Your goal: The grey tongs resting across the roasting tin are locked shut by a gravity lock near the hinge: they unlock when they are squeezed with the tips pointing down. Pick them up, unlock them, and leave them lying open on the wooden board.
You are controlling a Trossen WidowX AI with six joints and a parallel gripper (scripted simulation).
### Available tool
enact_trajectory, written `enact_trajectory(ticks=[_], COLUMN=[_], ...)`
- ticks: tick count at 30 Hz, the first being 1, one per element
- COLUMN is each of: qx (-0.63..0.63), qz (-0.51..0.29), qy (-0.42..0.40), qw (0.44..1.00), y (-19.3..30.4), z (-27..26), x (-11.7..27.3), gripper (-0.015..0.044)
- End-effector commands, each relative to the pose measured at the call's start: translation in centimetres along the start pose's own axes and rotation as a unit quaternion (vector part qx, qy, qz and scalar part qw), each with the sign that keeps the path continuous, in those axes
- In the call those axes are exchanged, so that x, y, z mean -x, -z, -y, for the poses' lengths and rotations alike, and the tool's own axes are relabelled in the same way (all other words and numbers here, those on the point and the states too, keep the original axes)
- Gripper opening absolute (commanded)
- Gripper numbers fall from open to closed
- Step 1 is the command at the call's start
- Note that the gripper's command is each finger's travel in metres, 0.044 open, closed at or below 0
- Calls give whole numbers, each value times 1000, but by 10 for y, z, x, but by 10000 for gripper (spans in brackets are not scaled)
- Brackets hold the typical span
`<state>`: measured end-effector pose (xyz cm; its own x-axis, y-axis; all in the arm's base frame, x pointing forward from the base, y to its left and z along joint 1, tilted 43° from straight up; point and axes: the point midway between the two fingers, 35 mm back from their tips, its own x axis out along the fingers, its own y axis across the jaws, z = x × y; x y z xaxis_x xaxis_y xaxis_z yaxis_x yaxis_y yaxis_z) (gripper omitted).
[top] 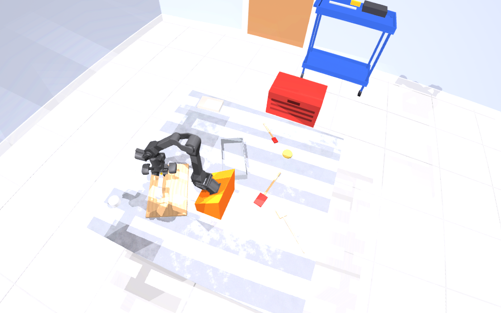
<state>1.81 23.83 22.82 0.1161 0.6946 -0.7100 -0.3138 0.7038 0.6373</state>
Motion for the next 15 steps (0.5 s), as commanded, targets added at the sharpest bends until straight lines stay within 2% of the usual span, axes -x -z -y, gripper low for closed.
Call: enact_trajectory(ticks=[1,15], qx=[3,3], qz=[-3,-3], qy=[2,2], qw=[1000,1000], y=[1,0], z=[-1,-4], x=[-8,-31], gripper=[-150,-150])
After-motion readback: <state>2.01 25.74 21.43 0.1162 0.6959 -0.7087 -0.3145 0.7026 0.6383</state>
